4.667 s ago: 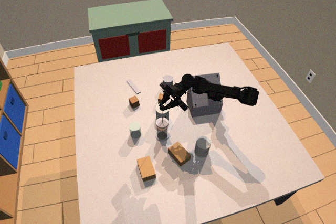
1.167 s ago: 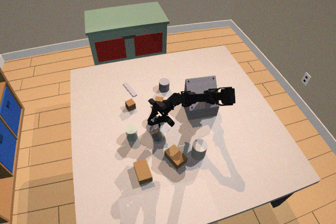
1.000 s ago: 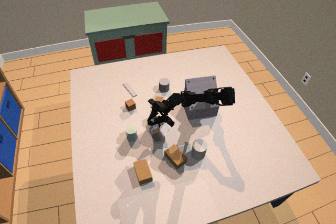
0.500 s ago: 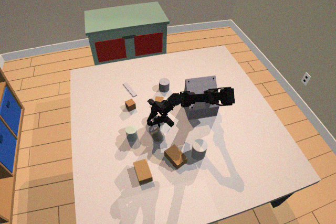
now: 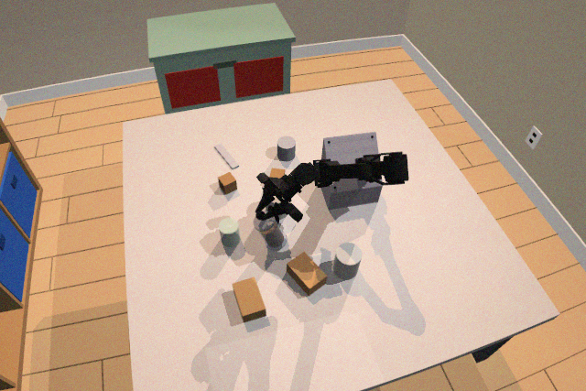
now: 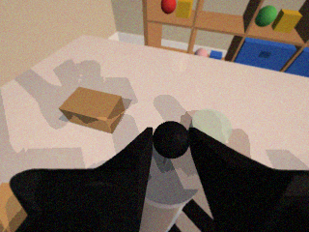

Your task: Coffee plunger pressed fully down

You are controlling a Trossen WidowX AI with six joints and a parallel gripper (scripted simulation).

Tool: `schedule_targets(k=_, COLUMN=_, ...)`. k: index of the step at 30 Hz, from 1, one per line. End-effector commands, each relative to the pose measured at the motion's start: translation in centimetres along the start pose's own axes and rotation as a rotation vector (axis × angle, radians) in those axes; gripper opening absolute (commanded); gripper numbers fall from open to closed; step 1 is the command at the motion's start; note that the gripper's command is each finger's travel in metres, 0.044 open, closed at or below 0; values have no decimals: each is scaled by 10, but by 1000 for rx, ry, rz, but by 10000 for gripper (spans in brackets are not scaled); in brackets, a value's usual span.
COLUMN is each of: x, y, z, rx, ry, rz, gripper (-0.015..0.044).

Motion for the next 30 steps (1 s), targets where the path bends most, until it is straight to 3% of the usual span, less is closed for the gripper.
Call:
schedule_targets(k=1, x=1, y=4, z=-3, rx=17, ry=-4, rz=-10, gripper=114)
schedule_targets(k=30, x=0, y=3, z=-6, rx=17, ry=-4, rz=-10, gripper=114)
Point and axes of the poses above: the point midway between the two fingers, 35 mm back from their tips, its own z axis back along the fingers, its own x axis across the jaws, y = z × x, the point moved 4 cm from there along z, back along the fingers, and after that the axes turned 5 degrees about z, right-handed, at the moved point
